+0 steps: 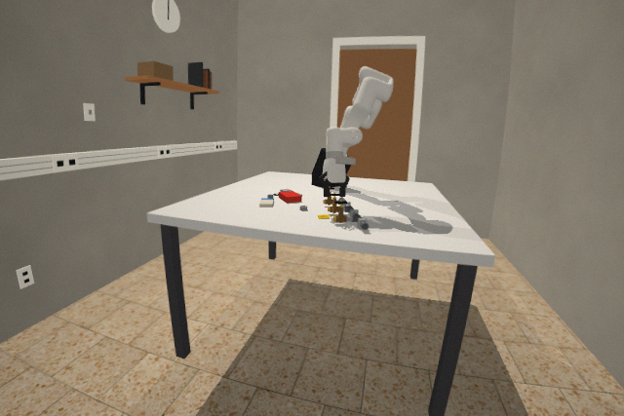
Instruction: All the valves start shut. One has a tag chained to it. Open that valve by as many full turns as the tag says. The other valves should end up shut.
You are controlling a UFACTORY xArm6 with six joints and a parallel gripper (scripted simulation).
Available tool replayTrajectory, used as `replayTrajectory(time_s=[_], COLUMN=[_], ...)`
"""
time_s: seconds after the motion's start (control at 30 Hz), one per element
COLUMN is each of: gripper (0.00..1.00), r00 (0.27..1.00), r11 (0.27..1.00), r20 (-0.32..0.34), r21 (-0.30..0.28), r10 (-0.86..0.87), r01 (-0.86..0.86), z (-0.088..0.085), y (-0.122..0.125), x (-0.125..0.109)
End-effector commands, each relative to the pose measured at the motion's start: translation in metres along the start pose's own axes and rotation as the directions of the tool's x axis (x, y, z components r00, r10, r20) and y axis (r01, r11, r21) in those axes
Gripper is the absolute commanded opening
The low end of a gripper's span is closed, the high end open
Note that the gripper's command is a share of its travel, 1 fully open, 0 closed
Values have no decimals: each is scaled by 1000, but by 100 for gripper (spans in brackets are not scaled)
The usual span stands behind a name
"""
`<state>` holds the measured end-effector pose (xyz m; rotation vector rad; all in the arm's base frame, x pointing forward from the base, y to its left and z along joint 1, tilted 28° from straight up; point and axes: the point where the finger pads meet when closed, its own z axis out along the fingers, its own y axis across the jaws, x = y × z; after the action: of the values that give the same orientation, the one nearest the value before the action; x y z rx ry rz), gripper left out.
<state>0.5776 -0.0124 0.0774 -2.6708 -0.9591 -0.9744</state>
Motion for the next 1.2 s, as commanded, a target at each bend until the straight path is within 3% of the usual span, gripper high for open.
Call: replayTrajectory(time_s=[0.0, 0.17, 0.23, 0.27, 0.4, 0.67, 0.73, 0.8, 0.83, 0.93, 1.17], gripper=[100, 100, 100, 100, 100, 100, 100, 100, 100, 100, 100], r00=[962, 852, 852, 757, 648, 262, 156, 156, -2, -109, -458], r11=[962, 852, 852, 758, 648, 263, 156, 156, -2, -108, -457], r20=[23, 7, 7, 9, -10, -36, -40, -40, -39, -43, -35], r21=[1, -7, -7, -9, -8, 5, 11, 11, 15, 22, 31], r10=[274, 524, 524, 653, 762, 964, 987, 987, 999, 993, 888], r01=[-274, -524, -524, -653, -762, -965, -988, -988, -1000, -994, -889], z=[-1, -1, -1, -1, -1, -1, -1, -1, -1, -1, -1], y=[1, 1, 1, 1, 1, 1, 1, 1, 1, 1, 1], x=[2, 2, 2, 2, 2, 2, 2, 2, 2, 2, 2])
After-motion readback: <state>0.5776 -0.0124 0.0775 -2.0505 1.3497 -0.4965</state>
